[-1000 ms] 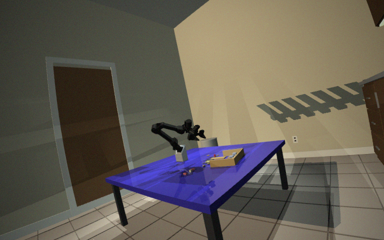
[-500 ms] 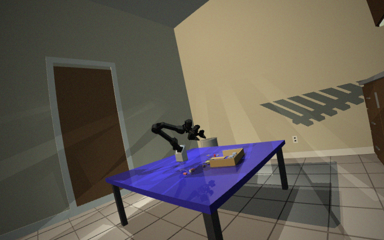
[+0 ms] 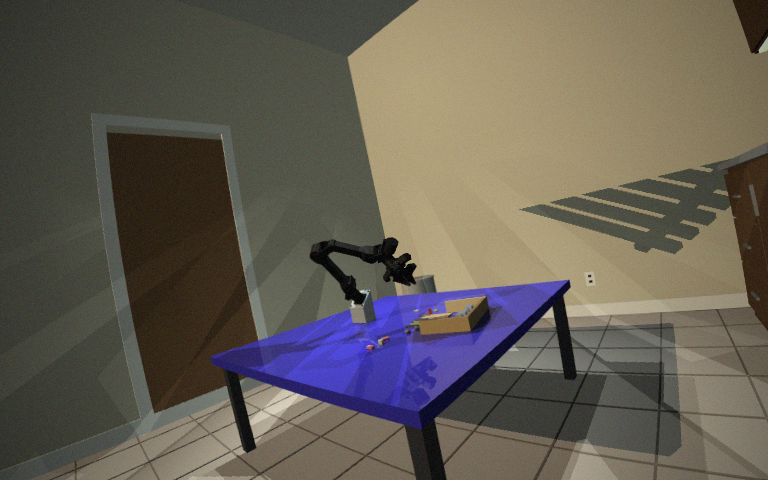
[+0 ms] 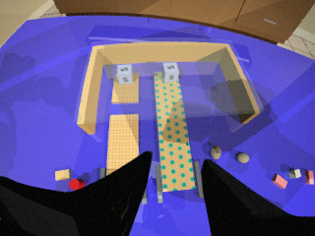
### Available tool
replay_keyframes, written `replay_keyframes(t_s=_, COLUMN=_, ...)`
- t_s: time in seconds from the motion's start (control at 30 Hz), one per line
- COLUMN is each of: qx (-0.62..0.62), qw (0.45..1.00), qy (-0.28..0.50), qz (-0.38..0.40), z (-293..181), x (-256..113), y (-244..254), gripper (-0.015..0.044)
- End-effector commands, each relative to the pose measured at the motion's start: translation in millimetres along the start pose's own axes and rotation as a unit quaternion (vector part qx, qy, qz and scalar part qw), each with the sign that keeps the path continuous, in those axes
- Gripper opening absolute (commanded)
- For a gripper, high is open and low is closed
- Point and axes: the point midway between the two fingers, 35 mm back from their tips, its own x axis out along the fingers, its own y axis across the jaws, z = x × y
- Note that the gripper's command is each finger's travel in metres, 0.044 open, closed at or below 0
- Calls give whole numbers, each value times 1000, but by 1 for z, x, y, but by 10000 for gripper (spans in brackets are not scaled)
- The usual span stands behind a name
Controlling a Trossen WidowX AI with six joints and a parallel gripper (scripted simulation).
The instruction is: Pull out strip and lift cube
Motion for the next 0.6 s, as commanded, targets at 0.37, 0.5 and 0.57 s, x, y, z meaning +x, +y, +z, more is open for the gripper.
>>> replay_keyframes(t_s=0.37, qx=-89, qw=941, qy=324, qz=41, z=-26, x=79, y=-26, gripper=0)
replay_keyframes(t_s=0.5, qx=-96, qw=929, qy=354, qz=45, z=-31, x=83, y=-31, gripper=0)
replay_keyframes(t_s=0.57, qx=-96, qw=929, qy=354, qz=45, z=-31, x=83, y=-31, gripper=0)
